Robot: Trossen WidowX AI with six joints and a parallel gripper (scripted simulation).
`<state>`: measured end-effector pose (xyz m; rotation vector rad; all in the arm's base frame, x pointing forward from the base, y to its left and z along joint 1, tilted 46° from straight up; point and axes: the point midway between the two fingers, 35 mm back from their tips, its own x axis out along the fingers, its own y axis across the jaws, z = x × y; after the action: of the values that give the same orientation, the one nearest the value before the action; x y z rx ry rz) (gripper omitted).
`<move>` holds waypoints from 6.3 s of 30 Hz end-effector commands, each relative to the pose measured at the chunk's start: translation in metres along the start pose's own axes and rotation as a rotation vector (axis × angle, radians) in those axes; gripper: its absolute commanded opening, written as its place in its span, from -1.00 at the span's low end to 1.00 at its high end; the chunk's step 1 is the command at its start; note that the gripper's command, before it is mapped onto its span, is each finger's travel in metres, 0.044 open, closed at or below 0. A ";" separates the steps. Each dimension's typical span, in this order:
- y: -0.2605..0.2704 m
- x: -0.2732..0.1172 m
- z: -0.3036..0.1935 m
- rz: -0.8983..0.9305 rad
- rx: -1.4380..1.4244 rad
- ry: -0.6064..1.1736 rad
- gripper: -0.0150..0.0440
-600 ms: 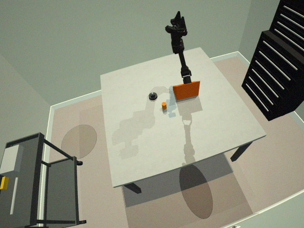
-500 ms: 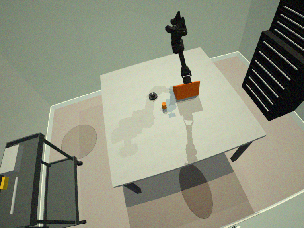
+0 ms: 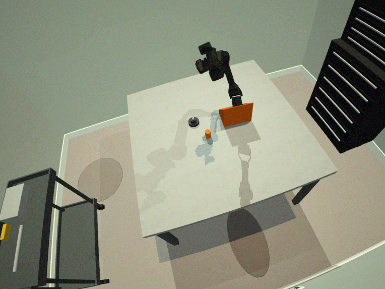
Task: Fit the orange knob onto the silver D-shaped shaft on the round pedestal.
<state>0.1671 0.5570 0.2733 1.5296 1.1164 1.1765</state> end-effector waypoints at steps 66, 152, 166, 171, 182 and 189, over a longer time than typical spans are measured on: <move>-0.243 -0.524 0.206 -2.101 0.090 -1.375 1.00; -0.203 -0.459 0.184 -2.085 0.074 -1.365 -0.49; -0.193 -0.440 0.172 -1.861 -0.111 -1.288 -0.49; -0.188 -0.432 0.166 -1.770 -0.178 -1.256 -0.49; -0.176 -0.415 0.154 -1.566 -0.314 -1.180 -0.49; -0.169 -0.404 0.147 -1.434 -0.395 -1.128 -0.49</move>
<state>0.2301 0.1756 0.0013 0.4792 0.7615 -0.5183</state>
